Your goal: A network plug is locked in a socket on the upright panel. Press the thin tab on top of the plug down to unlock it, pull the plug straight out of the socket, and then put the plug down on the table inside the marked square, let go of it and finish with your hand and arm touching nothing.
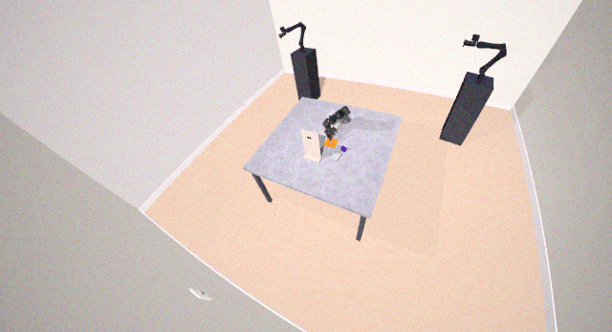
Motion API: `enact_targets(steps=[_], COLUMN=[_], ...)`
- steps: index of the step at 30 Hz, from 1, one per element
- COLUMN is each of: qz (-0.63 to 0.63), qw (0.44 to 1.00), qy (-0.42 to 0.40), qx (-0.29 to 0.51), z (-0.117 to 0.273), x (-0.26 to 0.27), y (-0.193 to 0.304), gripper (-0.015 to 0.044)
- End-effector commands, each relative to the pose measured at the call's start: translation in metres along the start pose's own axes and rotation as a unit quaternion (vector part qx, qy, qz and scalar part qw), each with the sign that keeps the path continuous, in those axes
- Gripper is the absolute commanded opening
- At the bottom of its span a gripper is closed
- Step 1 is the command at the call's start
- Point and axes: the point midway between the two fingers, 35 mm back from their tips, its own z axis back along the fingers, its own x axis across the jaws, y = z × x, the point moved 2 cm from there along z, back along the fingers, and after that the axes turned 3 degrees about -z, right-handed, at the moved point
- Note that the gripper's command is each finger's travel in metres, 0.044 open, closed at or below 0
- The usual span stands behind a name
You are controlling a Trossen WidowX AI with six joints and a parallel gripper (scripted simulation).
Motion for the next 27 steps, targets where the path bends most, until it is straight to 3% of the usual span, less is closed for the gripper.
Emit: enact_targets(steps=[1,27], qz=[0.005,0.003], qw=[1.000,1.000], qy=[0.002,0.003], qx=[-0.003,-0.002], z=[0.002,0.013], x=[-0.001,-0.001], y=[-0.001,0.000], gripper=[0.0156,0.0156])
